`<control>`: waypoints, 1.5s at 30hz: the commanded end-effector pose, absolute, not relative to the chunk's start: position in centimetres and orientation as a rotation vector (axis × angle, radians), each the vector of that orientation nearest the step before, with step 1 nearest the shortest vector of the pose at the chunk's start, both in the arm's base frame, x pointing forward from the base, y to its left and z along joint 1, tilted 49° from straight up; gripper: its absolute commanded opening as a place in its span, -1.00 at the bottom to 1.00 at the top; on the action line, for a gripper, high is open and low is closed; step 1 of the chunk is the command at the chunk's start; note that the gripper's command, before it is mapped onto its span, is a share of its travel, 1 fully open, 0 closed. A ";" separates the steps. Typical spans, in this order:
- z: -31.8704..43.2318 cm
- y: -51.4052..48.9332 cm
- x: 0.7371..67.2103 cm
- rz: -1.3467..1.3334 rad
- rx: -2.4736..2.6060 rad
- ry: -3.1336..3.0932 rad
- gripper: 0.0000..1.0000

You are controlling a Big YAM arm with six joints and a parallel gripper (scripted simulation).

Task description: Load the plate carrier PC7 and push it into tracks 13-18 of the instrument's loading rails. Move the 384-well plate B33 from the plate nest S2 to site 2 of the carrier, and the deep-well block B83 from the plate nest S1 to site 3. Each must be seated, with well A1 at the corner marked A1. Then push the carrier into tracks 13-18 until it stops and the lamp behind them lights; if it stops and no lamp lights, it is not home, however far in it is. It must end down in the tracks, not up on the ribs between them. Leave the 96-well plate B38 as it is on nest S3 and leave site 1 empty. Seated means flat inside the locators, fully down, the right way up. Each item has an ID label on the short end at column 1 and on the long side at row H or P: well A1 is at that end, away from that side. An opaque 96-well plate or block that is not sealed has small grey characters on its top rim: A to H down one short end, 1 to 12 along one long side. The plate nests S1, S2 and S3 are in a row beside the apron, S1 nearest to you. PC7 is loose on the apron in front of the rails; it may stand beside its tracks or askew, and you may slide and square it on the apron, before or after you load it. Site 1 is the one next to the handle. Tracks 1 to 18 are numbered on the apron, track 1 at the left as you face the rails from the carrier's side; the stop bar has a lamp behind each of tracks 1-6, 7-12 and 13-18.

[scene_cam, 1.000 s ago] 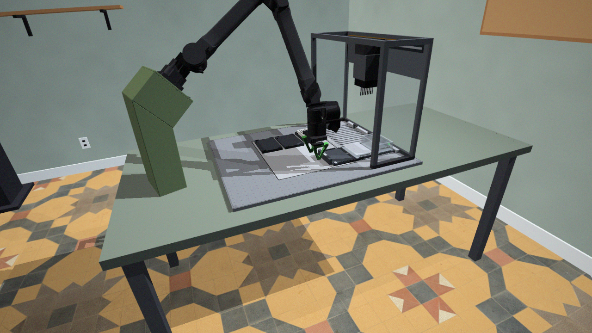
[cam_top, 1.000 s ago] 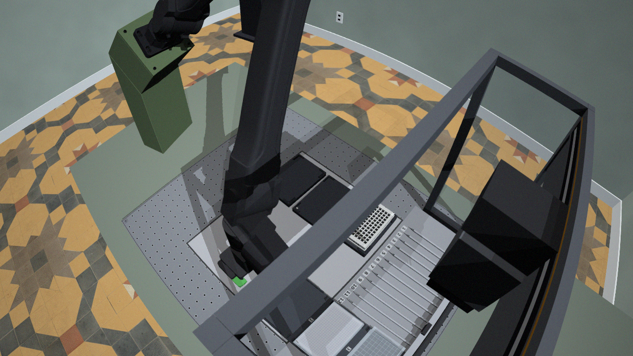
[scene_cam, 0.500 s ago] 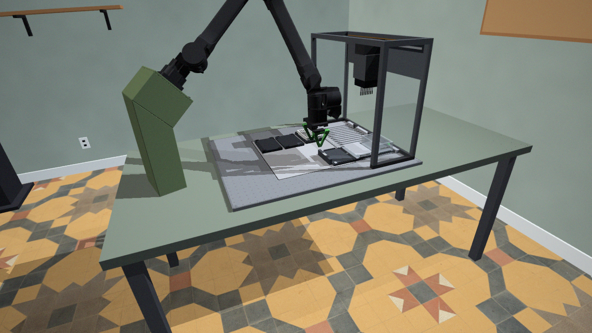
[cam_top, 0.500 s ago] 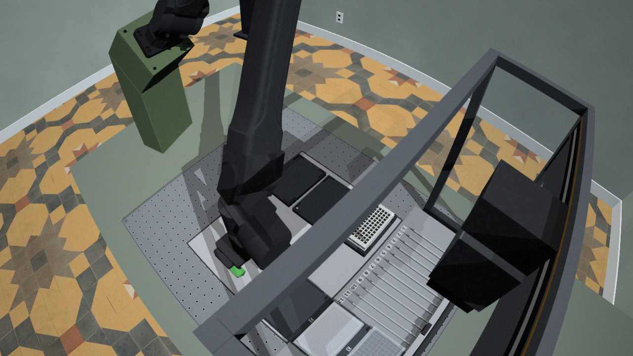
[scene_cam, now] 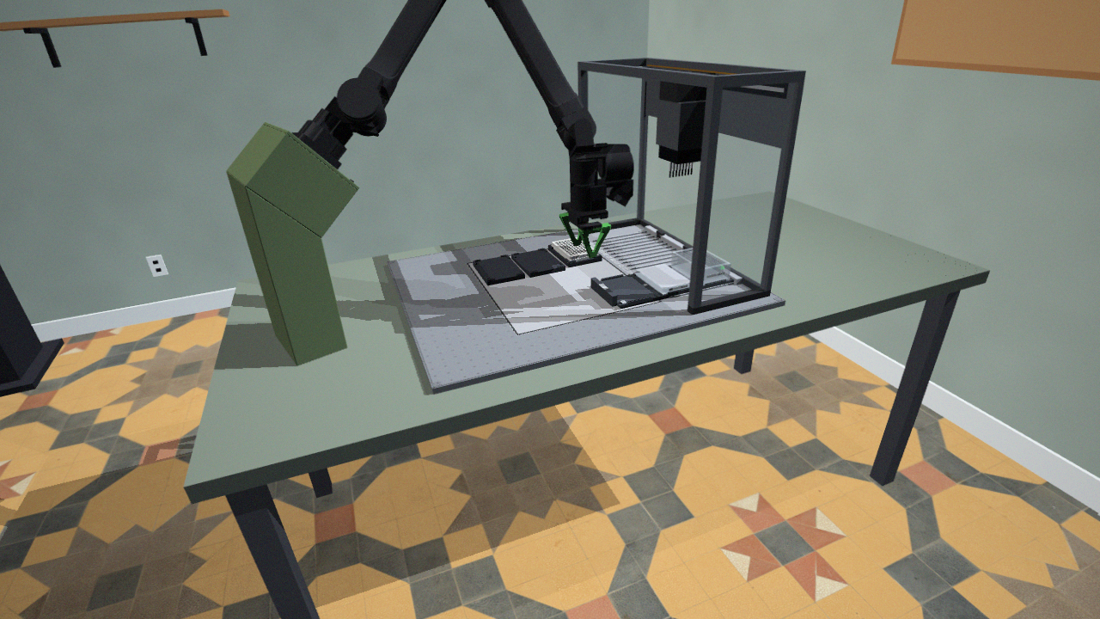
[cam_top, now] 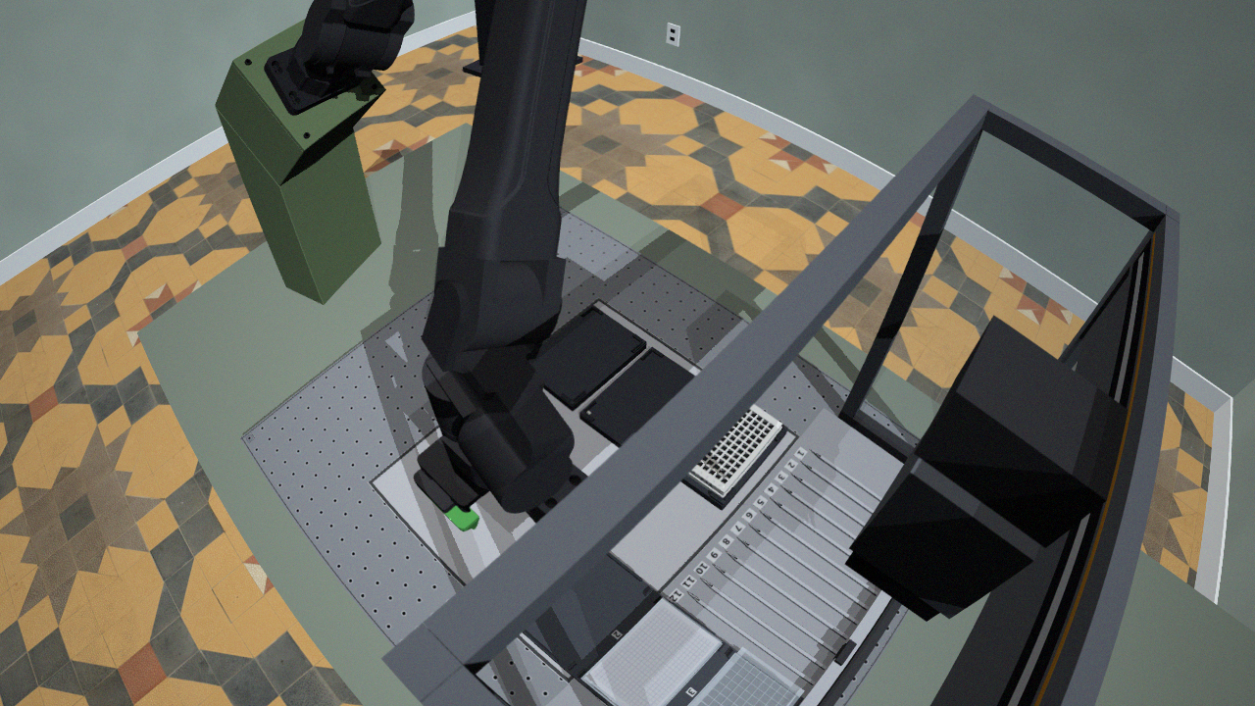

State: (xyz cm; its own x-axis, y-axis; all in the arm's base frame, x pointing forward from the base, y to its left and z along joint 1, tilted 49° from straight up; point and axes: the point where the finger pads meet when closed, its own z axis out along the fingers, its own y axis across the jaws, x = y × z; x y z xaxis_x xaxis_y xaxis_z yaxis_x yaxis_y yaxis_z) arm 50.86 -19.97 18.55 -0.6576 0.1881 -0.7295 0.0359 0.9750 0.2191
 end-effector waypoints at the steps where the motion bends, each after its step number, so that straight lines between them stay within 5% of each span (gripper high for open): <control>1: 20.1 -21.0 49.5 0.241 0.225 2.264 1.00; 11: 26.4 -22.0 45.8 0.271 0.320 2.229 1.00; 20: 22.8 -21.3 45.7 0.314 0.347 2.284 1.00; 45: 28.7 -21.6 40.1 0.184 0.368 1.663 1.00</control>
State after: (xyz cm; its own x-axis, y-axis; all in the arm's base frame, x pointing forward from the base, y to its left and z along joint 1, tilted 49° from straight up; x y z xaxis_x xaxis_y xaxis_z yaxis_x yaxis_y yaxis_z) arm 39.65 -22.01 28.88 -0.1427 0.3087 -0.9404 0.1441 0.9465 0.2889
